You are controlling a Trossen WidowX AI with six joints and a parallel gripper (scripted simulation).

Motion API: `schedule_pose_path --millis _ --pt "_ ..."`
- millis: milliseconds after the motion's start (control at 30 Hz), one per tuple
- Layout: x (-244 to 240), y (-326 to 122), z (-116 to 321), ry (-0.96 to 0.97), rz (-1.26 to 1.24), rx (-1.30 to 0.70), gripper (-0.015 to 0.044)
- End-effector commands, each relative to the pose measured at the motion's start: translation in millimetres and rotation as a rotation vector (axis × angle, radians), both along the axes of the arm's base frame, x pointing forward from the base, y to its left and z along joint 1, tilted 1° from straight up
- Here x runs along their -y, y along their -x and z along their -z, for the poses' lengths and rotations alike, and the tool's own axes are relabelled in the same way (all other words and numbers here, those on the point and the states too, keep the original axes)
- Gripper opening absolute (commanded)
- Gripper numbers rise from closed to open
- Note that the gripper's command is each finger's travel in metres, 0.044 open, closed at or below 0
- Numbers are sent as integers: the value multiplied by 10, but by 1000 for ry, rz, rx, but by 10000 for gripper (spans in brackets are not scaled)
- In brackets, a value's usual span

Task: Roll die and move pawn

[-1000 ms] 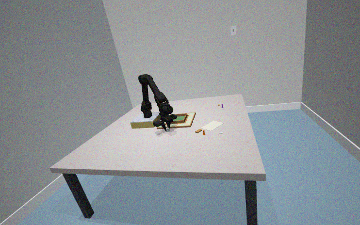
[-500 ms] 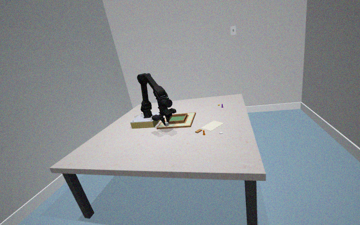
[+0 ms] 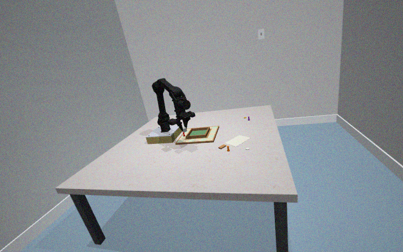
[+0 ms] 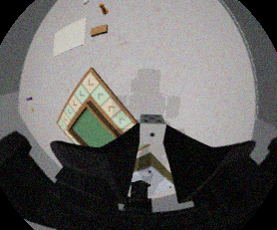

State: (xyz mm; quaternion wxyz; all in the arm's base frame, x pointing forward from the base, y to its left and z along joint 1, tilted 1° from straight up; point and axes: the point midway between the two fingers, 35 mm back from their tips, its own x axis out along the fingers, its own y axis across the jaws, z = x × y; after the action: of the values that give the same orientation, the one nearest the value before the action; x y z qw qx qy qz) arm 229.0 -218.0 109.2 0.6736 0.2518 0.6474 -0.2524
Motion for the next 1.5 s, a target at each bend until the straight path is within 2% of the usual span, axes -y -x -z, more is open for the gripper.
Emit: schedule_pose_path --millis 0,567,1167,1333,1467 --pt "-140 -73 -1 0 -52 -4 0" --pt "-977 -402 174 1 -329 -4 0" --pt "-1876 -441 364 3 -622 -2 0" --pt "-1946 -432 381 5 -646 3 0" --pt "-1935 -454 410 47 -642 109 0"
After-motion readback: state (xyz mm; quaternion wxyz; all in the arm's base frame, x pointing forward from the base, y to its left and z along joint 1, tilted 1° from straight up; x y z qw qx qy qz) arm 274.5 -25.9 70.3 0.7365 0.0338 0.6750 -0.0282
